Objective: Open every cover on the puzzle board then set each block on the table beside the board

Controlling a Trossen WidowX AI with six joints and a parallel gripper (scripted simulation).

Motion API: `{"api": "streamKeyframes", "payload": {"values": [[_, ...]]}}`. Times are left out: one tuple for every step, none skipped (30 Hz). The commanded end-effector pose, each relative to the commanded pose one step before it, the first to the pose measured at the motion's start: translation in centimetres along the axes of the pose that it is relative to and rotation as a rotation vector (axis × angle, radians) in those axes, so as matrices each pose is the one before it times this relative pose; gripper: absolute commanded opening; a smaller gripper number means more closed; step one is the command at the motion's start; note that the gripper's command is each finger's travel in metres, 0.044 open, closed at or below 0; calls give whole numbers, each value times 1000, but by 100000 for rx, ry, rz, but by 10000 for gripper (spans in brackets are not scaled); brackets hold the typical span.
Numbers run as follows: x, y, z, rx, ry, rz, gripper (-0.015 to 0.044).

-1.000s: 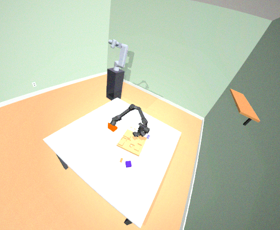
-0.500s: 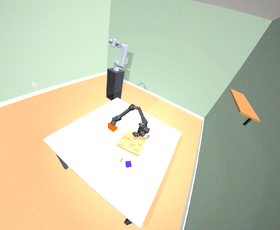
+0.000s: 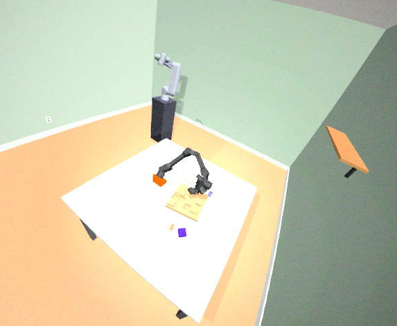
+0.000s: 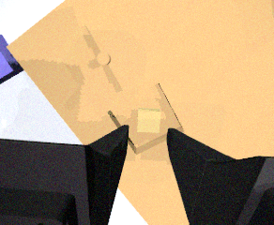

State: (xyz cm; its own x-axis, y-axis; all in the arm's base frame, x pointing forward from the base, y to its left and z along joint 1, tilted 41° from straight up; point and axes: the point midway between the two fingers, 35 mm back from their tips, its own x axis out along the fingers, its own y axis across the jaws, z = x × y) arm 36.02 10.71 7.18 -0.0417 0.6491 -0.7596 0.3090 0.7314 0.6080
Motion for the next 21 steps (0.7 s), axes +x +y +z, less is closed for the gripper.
{"api": "streamKeyframes", "payload": {"values": [[397,-127,-28,794,103,206,144],[96,-1,-1,0,1,4,144],[96,-1,-1,0,1,4,144],[96,-1,-1,0,1,4,144],[96,-1,-1,0,2,4,144],[96,-1,0,0,2,5,144],[95,-1,0,0,2,5,144],[95,-1,0,0,2,5,144],[95,-1,0,0,2,5,144],[95,-1,-1,0,2,6,144],[95,-1,-1,0,2,6,144],[95,-1,-1,0,2,6,144],[76,-1,-1,0,2,5,144],[46,-1,-1,0,1,3,144],[15,0,0,0,0,1,144],[0,0,0,0,0,0,144],[0,0,0,0,0,0,144],[17,0,0,0,0,0,144],[31,0,0,0,0,1,144],[47,0,0,0,0,1,144],[63,0,1,0,1,2,144]]}}
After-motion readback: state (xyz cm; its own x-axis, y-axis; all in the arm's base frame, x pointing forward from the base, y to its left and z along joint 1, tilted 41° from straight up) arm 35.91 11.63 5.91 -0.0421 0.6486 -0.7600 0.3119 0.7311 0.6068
